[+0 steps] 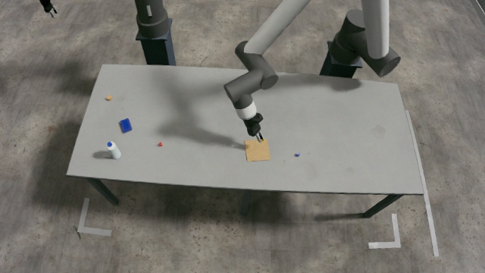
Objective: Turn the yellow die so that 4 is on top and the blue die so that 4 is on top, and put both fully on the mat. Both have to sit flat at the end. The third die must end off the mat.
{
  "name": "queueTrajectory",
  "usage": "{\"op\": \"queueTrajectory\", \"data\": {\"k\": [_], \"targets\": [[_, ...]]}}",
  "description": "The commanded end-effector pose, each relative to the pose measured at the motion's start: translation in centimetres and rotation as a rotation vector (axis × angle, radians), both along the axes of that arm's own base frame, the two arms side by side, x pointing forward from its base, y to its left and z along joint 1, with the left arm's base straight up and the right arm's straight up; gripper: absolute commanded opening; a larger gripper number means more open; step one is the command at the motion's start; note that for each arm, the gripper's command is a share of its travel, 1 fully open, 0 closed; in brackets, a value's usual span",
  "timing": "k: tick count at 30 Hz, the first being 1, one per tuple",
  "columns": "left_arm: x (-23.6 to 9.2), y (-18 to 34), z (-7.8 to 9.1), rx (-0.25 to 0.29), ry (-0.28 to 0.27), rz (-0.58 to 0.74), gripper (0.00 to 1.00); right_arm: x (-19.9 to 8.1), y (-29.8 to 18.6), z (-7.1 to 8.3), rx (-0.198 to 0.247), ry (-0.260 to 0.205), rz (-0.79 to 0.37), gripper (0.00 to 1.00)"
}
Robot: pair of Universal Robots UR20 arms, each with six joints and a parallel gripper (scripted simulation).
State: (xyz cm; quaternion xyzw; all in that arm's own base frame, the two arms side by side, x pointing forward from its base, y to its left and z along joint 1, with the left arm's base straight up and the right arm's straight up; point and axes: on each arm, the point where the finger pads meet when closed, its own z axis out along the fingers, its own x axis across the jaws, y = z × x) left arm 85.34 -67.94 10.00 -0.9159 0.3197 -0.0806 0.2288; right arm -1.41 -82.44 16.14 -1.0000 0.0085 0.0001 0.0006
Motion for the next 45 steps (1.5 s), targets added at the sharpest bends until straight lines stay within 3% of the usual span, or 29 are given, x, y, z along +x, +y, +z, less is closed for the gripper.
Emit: {"op": "queueTrajectory", "data": {"k": [1,5,11,14,45], "targets": [[-0.05,-0.06,-0.08,0.031,-0.023,0.005,0.34,0.01,-0.04,0.06,-0.001,0.0,0.0,1.0],[-0.07,-0.04,-0.13,0.053,-0.038,0.006,0.34,0.01,-0.04,0.06,-0.001,0.0,0.0,1.0],[-0.16,-0.12,-0.24,0.192,-0.148,0.007,0.34,0.01,-0.04,0.06,-0.001,0.0,0.0,1.0],[-0.18,-0.22,-0.23,0.231,-0.181,0.005,0.34,0.01,-0.04,0.06,-0.001,0.0,0.0,1.0],[-0.3,-0.39,-1.02,0.232,-0.182,0.005,0.34,0.01,-0.04,0.06,-0.001,0.0,0.0,1.0]]}}
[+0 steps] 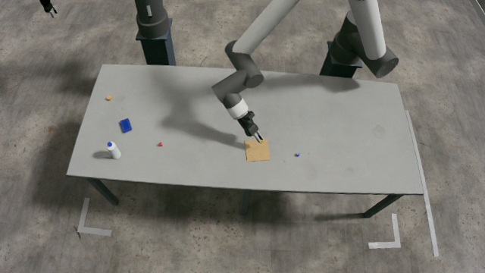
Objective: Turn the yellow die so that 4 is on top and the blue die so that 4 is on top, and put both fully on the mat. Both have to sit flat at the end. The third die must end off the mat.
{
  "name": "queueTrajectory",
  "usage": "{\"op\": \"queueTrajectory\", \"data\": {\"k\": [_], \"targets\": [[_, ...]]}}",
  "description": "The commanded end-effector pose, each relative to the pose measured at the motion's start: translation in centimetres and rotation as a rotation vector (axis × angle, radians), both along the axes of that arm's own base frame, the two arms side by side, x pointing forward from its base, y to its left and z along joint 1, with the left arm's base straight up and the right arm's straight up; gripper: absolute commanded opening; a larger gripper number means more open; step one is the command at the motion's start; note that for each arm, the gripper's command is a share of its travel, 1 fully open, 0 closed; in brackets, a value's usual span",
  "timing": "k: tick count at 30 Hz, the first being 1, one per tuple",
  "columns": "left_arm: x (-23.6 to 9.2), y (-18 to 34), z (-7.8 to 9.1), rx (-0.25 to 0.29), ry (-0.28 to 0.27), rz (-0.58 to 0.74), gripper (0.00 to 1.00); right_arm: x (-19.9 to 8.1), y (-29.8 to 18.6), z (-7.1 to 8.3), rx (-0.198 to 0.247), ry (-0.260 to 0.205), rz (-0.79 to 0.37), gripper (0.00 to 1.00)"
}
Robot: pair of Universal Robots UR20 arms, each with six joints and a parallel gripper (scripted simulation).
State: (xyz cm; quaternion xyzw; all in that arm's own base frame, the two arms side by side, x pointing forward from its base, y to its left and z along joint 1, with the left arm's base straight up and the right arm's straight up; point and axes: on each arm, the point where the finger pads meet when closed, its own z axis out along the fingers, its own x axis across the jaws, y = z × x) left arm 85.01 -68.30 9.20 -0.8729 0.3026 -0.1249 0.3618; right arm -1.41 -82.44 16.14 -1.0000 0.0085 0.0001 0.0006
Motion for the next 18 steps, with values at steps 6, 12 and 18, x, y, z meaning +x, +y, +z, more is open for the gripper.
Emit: {"op": "queueTrajectory", "data": {"k": [6,12,18], "targets": [[0.0,0.0,-1.0,-0.001,-0.001,0.0,0.34,0.0,0.0,0.1,-0.001,0.0,0.0,1.0],[0.0,0.0,-1.6,-0.001,-0.001,0.0,0.34,0.0,0.0,0.1,-0.001,0.0,0.0,1.0],[0.0,0.0,-2.7,-0.001,-0.001,0.0,0.34,0.0,0.0,0.1,-0.001,0.0,0.0,1.0]]}}
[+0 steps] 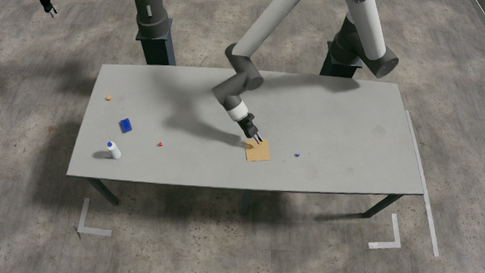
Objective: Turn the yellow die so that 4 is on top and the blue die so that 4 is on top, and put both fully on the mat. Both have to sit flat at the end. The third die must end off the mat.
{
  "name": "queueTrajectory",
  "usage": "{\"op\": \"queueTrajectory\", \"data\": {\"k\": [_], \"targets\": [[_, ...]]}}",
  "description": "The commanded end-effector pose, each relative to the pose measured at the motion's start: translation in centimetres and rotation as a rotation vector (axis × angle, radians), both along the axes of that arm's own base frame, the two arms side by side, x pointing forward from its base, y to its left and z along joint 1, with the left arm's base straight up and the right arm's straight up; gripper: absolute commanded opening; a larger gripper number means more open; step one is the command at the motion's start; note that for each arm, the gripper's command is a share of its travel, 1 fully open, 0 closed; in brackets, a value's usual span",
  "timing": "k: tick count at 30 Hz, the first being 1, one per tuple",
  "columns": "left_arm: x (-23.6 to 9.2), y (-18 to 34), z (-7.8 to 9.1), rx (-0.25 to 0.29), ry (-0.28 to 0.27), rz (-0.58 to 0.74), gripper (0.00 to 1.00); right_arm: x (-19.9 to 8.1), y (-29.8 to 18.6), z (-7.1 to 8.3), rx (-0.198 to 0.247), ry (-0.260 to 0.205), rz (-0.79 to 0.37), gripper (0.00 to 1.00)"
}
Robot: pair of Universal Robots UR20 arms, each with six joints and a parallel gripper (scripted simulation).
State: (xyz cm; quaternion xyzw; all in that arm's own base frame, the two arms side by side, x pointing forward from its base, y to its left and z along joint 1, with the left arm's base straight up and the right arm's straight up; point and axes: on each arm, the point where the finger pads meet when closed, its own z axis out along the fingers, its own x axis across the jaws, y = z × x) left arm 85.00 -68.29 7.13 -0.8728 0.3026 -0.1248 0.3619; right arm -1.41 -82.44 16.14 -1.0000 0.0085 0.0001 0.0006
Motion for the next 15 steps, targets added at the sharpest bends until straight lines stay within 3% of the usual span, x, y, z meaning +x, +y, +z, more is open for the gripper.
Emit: {"op": "queueTrajectory", "data": {"k": [1,15], "targets": [[0.0,0.0,-0.8,-0.001,-0.001,0.0,0.34,0.0,0.0,0.1,-0.001,0.0,0.0,1.0],[0.0,0.0,-2.7,-0.001,-0.001,0.0,0.34,0.0,0.0,0.1,-0.001,0.0,0.0,1.0]]}}
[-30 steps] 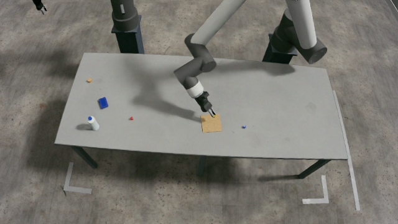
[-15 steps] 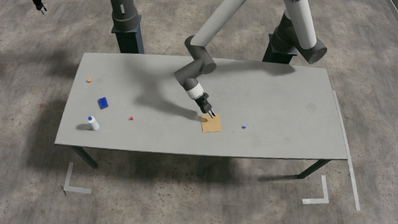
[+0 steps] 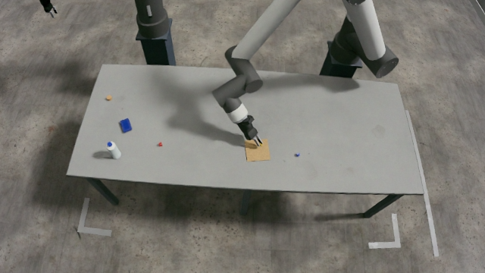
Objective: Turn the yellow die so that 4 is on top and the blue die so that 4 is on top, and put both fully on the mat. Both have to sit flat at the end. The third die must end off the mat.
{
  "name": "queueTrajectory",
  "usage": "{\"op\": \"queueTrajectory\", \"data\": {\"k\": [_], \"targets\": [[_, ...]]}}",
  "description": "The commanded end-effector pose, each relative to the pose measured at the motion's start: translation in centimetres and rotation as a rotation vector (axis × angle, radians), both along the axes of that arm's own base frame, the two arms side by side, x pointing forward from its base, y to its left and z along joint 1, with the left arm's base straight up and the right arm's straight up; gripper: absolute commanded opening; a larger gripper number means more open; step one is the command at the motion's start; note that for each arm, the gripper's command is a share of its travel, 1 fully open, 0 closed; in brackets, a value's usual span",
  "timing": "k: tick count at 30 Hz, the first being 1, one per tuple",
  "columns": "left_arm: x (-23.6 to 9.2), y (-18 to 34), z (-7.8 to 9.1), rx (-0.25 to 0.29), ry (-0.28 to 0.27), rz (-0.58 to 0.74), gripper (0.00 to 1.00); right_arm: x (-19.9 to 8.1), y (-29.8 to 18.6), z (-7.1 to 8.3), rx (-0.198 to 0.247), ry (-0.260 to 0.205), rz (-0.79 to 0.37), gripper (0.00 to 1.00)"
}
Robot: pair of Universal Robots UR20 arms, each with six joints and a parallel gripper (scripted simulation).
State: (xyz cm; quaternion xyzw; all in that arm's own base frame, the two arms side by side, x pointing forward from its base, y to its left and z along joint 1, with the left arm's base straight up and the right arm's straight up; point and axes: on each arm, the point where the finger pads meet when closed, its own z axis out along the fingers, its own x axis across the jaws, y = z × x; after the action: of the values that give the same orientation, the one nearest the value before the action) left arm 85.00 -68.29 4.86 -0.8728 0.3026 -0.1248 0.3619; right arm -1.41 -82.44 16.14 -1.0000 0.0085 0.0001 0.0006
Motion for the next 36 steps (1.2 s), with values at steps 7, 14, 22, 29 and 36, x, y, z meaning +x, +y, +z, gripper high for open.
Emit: {"op": "queueTrajectory", "data": {"k": [7,14,22,29,36], "targets": [[0.0,0.0,-1.2,-0.001,-0.001,0.0,0.34,0.0,0.0,0.1,-0.001,0.0,0.0,1.0],[0.0,0.0,-1.5,-0.001,-0.001,0.0,0.34,0.0,0.0,0.1,-0.001,0.0,0.0,1.0],[0.0,0.0,-1.6,-0.001,-0.001,0.0,0.34,0.0,0.0,0.1,-0.001,0.0,0.0,1.0],[0.0,0.0,-1.6,-0.001,-0.001,0.0,0.34,0.0,0.0,0.1,-0.001,0.0,0.0,1.0],[0.0,0.0,-1.6,-0.001,-0.001,0.0,0.34,0.0,0.0,0.1,-0.001,0.0,0.0,1.0]]}}
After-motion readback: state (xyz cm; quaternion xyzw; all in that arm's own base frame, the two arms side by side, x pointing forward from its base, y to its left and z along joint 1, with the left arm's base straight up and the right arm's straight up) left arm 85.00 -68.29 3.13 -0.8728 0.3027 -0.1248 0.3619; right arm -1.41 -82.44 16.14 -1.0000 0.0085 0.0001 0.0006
